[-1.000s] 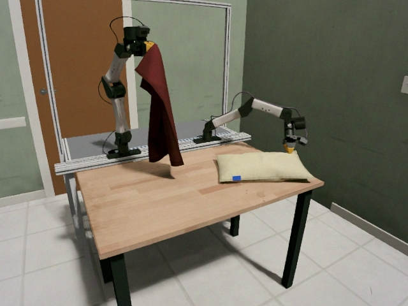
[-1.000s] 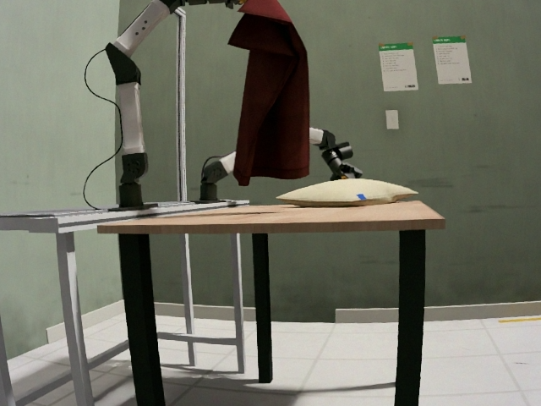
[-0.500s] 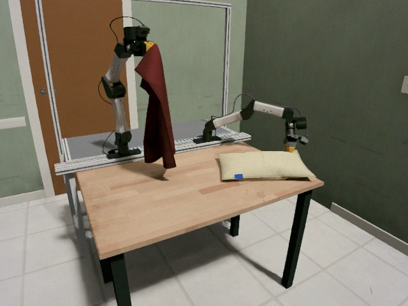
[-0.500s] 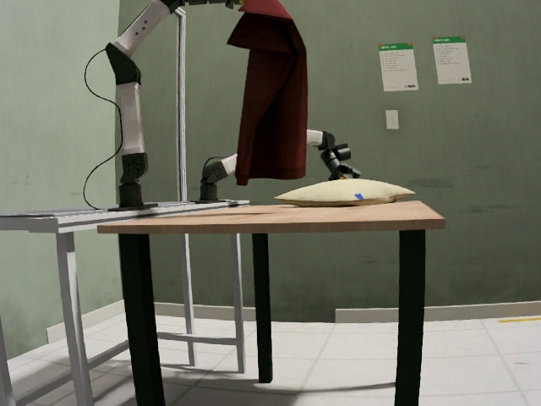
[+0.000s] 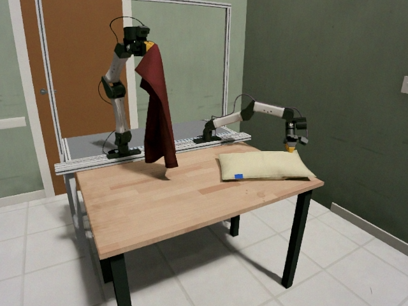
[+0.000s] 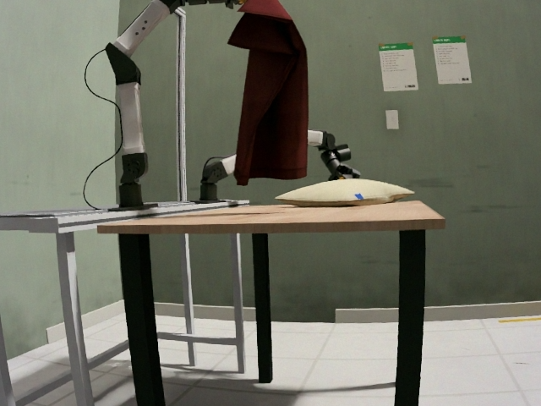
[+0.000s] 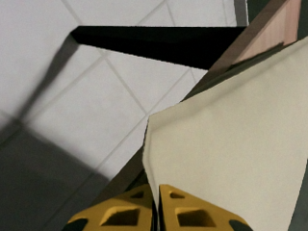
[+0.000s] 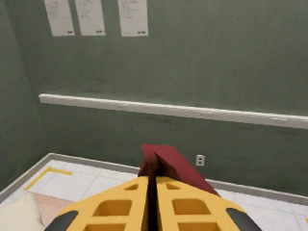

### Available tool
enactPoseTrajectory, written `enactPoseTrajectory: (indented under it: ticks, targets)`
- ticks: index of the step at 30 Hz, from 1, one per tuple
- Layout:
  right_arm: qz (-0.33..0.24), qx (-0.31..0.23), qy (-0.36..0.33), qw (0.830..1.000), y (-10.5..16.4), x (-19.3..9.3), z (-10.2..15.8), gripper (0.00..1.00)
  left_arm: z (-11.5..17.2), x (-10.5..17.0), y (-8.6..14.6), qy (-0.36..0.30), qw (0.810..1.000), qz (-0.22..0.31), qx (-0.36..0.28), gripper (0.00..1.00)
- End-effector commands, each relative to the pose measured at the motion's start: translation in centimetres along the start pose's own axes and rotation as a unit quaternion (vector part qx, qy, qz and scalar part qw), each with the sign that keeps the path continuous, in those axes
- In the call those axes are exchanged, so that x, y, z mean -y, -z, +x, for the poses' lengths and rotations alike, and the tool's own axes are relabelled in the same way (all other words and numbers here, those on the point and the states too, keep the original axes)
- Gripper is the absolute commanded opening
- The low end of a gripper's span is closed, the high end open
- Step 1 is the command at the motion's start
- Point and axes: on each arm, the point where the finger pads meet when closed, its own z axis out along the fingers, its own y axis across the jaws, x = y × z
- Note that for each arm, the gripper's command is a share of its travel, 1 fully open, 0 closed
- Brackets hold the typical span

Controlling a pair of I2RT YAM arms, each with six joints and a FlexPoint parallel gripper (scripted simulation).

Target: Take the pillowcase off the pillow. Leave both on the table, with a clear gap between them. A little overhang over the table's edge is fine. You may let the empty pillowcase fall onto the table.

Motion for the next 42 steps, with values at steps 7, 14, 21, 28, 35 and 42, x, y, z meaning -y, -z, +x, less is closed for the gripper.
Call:
enactPoseTrajectory:
  ticks: [7, 14, 21, 28, 35, 42]
  targets:
    - [-0.001, -0.008, 0.001, 1.000, -0.9, -0.2, 0.6, 0.00, 0.4, -0.7, -0.8, 0.008, 1.000, 0.001, -0.017, 0.00]
    - [-0.001, -0.008, 0.001, 1.000, -0.9, -0.2, 0.6, 0.00, 0.1, -1.2, -0.3, 0.012, 1.000, 0.001, -0.013, 0.00]
    - [-0.001, -0.008, 0.001, 1.000, -0.9, -0.2, 0.6, 0.00, -0.1, -2.6, 0.8, 0.012, 1.000, -0.001, -0.012, 0.00]
    - [-0.001, -0.008, 0.001, 1.000, -0.9, -0.2, 0.6, 0.00, -0.2, -3.9, 1.8, 0.013, 1.000, -0.002, -0.011, 0.00]
    - [-0.001, -0.008, 0.001, 1.000, -0.9, -0.2, 0.6, 0.00, 0.5, -5.8, 1.1, 0.027, 0.999, -0.010, -0.027, 0.00]
    - [-0.001, -0.008, 0.001, 1.000, -0.9, -0.2, 0.6, 0.00, 0.5, -5.2, -0.1, 0.013, 1.000, -0.008, -0.025, 0.00]
